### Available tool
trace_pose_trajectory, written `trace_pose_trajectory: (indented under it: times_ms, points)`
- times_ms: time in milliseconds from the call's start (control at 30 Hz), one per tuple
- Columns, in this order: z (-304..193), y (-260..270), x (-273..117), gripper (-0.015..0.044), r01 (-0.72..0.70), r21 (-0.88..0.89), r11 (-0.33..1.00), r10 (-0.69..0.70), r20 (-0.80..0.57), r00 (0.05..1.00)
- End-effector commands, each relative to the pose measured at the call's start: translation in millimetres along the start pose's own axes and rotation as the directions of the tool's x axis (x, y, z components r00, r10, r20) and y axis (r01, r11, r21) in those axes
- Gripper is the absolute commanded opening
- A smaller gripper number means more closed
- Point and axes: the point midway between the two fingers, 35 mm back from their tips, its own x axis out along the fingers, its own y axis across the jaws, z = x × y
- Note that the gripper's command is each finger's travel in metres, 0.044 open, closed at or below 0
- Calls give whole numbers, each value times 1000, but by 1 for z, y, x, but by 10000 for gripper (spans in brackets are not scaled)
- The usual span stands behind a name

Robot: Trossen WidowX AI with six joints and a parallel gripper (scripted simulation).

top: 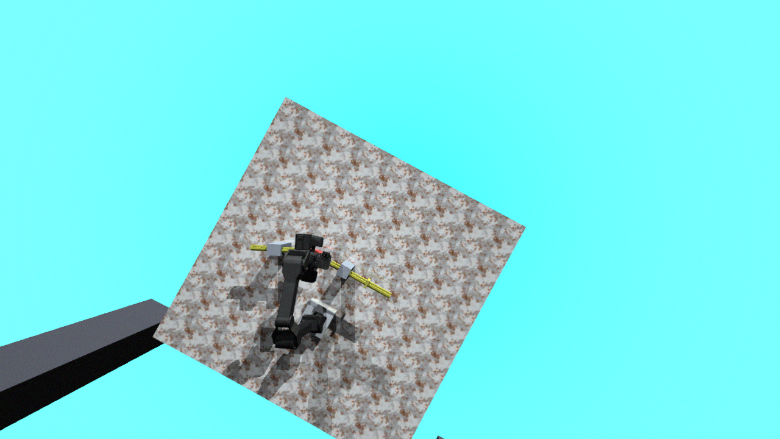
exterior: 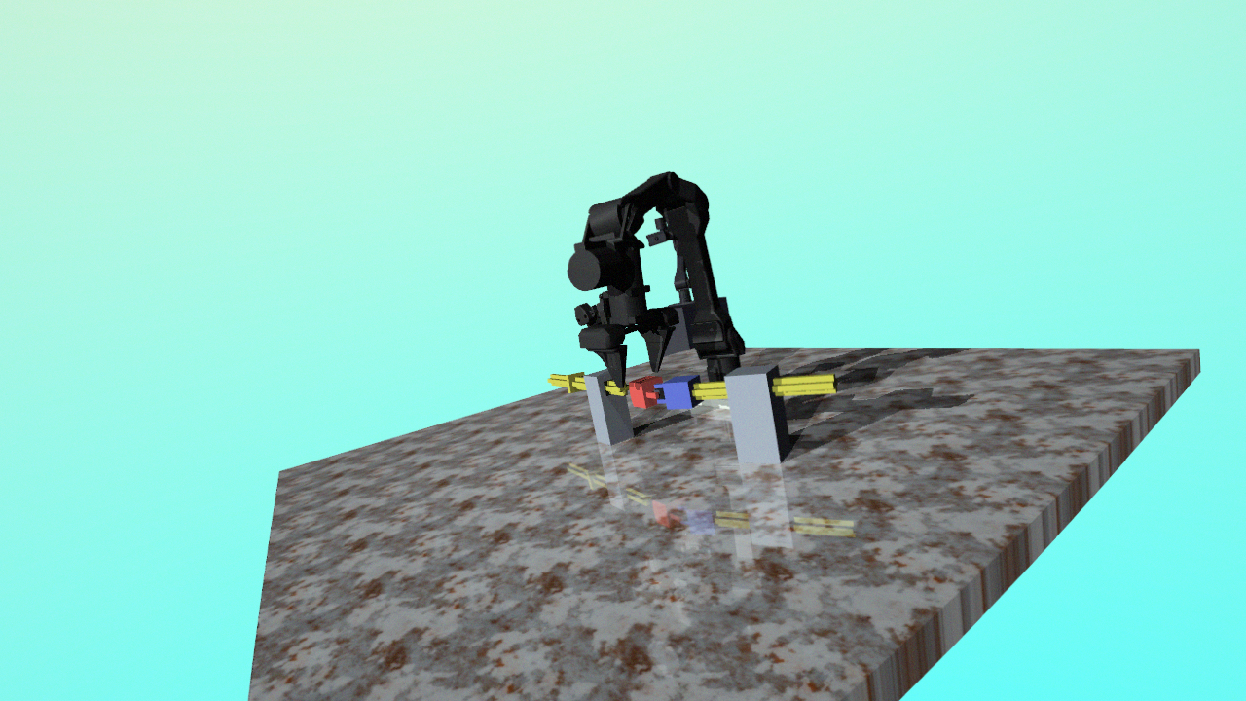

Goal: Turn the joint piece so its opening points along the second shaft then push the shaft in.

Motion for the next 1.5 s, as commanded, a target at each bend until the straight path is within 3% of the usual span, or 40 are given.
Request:
trace_pose_trajectory:
  times_ms: [0,333,767,1067,1467]
  points:
    - [1,2,-17,440,-25,-113,993,24,-12,1000]
    - [4,1,-55,440,-66,-434,898,56,-35,998]
    - [8,-8,-102,440,-110,-758,643,97,-62,993]
    - [10,-9,-101,440,-110,-738,666,93,-64,994]
    - [36,-14,-76,440,-141,-456,879,46,-212,976]
